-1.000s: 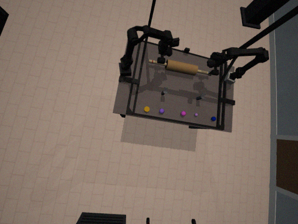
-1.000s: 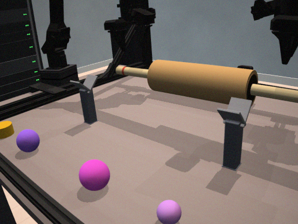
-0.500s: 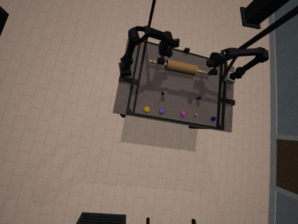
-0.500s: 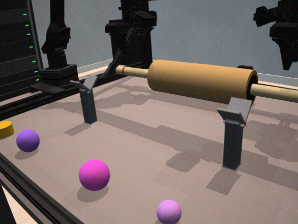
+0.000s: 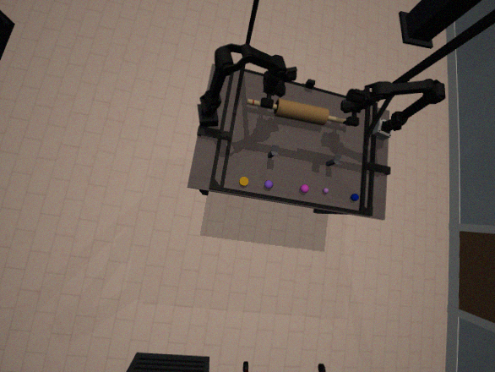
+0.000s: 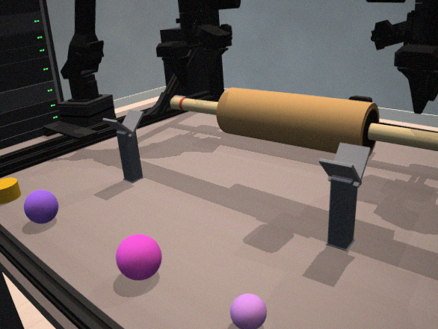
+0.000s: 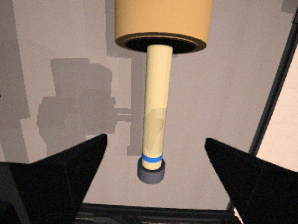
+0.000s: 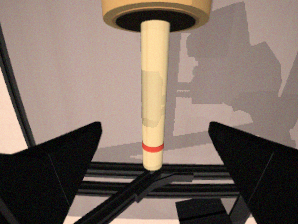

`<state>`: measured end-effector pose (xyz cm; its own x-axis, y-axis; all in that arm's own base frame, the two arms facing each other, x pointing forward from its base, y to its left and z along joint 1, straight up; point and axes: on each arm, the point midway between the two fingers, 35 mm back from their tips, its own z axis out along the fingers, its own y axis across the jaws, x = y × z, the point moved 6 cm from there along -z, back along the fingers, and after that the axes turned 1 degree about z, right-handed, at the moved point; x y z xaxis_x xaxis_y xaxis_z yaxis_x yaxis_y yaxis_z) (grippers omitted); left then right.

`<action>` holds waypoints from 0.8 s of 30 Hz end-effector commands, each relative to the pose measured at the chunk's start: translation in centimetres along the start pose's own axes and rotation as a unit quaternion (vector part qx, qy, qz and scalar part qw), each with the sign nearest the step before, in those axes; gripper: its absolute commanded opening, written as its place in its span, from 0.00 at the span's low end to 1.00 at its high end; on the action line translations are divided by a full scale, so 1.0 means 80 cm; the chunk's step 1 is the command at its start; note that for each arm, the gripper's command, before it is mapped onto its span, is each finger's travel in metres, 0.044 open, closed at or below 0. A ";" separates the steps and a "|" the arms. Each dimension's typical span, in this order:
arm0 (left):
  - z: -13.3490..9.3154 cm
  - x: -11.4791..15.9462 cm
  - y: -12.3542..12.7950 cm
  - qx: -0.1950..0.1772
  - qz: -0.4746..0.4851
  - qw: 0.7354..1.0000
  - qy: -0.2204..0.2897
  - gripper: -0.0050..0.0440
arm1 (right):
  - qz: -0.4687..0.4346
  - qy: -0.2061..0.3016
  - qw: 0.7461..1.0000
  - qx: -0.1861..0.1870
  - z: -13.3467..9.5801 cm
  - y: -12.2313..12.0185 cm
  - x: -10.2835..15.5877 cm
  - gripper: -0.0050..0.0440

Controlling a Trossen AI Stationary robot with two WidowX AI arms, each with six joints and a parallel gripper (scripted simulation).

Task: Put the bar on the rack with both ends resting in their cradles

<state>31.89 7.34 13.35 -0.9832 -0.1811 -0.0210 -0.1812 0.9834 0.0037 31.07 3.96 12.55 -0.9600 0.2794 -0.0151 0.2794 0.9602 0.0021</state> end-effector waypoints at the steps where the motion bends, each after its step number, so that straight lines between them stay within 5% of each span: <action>1: 0.016 0.002 -0.001 0.002 0.002 1.000 0.010 1.00 | 0.001 0.008 1.000 0.001 0.013 0.000 0.001 1.00; 24: 0.059 0.004 -0.001 0.002 0.002 1.000 0.010 1.00 | 0.000 0.008 1.000 0.001 0.057 0.000 0.003 1.00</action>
<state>32.04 7.28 9.77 -0.9836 -0.1784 -0.0247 -0.1786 0.9839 0.0031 31.17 3.95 8.90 -0.9595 0.2814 -0.0162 0.2814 0.9596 0.0026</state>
